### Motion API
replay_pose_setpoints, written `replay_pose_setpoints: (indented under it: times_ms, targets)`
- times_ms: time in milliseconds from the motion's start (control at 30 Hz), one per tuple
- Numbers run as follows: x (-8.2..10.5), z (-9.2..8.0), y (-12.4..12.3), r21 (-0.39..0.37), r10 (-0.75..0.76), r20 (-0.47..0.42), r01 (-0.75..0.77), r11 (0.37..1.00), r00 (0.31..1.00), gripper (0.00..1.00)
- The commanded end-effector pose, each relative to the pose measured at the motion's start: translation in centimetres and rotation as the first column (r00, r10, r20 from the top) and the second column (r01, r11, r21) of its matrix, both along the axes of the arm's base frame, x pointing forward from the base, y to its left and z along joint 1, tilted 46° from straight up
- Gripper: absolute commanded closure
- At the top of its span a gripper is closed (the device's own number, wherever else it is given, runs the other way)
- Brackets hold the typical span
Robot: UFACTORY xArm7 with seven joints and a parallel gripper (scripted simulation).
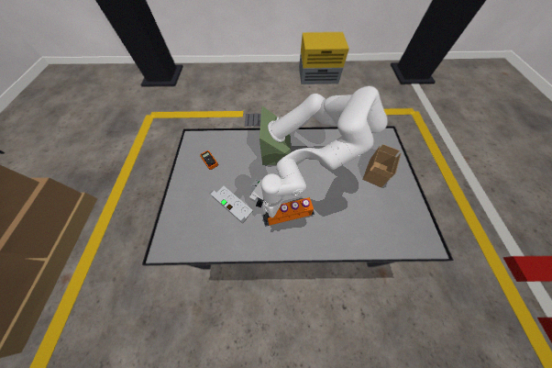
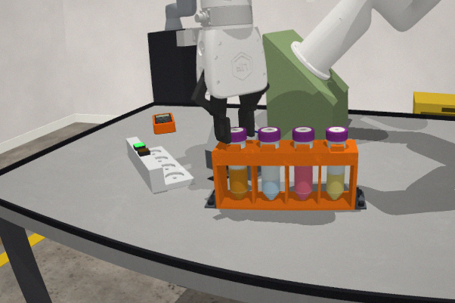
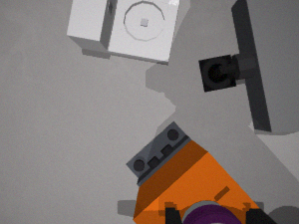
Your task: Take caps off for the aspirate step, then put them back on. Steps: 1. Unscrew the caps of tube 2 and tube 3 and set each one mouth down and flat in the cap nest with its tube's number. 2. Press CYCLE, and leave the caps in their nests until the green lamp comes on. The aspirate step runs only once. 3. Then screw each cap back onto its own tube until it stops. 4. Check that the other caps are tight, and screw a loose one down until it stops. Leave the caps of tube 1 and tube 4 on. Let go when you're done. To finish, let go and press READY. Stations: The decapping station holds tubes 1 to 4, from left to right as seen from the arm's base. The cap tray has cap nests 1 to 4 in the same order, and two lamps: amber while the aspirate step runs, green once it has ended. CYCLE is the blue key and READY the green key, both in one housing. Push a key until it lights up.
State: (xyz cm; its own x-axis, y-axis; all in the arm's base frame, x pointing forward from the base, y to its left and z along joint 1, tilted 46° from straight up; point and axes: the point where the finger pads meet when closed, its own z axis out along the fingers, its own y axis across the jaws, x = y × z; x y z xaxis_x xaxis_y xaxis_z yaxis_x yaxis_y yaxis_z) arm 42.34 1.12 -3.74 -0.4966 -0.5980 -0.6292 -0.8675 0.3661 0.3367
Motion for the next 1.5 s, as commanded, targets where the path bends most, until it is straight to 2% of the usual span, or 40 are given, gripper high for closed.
replay_pose_setpoints:
  times_ms: [0, 267, 833, 933, 967, 1000, 1067, 1100, 1233, 1400, 1467]
  targets:
    - [0.1, 0.1, -0.3, -0.003, -0.005, -0.001, 0.005, 1.000, 1.000, 0.54]
    - [0.1, 0.1, -0.3, -0.003, -0.005, -0.001, 0.005, 1.000, 1.000, 0.54]
    - [0.0, 3.3, -3.5, -0.003, -0.005, -0.001, 0.005, 1.000, 1.000, 0.54]
    - [0.0, 3.3, -3.5, -0.003, -0.005, -0.001, 0.005, 1.000, 1.000, 0.54]
    - [-0.8, 3.1, -3.7, -0.007, 0.054, 0.058, -0.053, 0.999, 0.997, 1.00]
    - [-1.5, 2.9, -3.9, -0.015, 0.112, 0.117, -0.111, 0.994, 0.987, 1.00]
    - [-1.5, 2.9, -3.9, -0.015, 0.112, 0.117, -0.111, 0.994, 0.987, 1.00]
    - [-2.3, 2.6, -4.1, -0.018, 0.133, 0.138, -0.132, 0.991, 0.981, 1.00]
    - [-5.1, 1.8, -4.8, -0.018, 0.134, 0.138, -0.132, 0.991, 0.981, 1.00]
    - [-5.5, 1.6, -4.9, -0.018, 0.134, 0.138, -0.132, 0.991, 0.981, 1.00]
    - [-6.9, 0.7, -4.8, -0.018, 0.134, 0.138, -0.132, 0.991, 0.981, 1.00]
